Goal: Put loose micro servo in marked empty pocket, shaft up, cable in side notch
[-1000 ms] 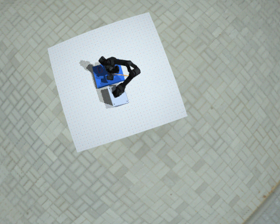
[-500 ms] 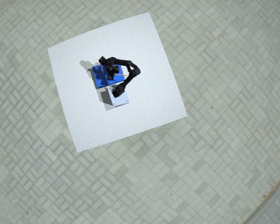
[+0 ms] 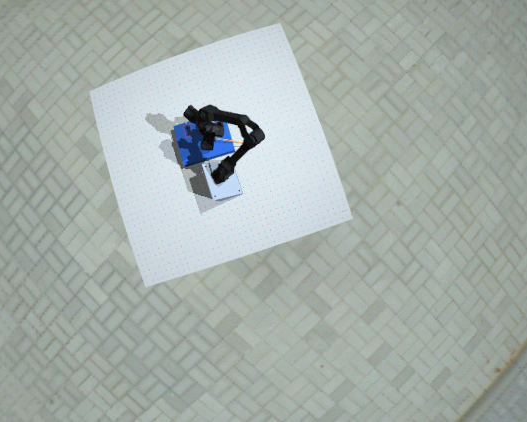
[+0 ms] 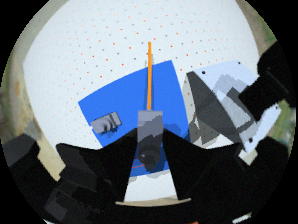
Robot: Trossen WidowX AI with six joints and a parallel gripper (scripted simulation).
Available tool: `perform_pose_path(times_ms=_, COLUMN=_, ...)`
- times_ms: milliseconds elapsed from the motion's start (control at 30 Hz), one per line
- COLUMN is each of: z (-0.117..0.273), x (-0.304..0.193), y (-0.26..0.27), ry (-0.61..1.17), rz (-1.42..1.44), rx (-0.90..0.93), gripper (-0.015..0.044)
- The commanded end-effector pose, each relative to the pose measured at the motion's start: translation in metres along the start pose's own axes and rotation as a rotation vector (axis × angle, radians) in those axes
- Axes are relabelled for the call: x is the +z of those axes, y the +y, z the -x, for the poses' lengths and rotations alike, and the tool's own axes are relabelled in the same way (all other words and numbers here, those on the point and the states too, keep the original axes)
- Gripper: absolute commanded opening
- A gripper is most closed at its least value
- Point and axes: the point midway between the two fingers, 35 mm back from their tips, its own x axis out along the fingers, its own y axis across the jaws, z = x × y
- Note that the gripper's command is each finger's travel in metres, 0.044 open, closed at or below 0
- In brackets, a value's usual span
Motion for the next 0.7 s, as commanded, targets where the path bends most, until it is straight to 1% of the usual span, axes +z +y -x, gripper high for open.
perform_pose_path(times_ms=0, z=0.004, x=0.001, y=0.0, ry=0.005, rz=-0.008, rx=-0.004, gripper=0.0)
perform_pose_path(times_ms=333, z=0.004, x=-0.004, y=0.008, ry=0.005, rz=-0.008, rx=-0.004, gripper=0.0)
perform_pose_path(times_ms=667, z=0.004, x=-0.045, y=-0.008, ry=0.008, rz=-0.009, rx=-0.004, gripper=0.0)
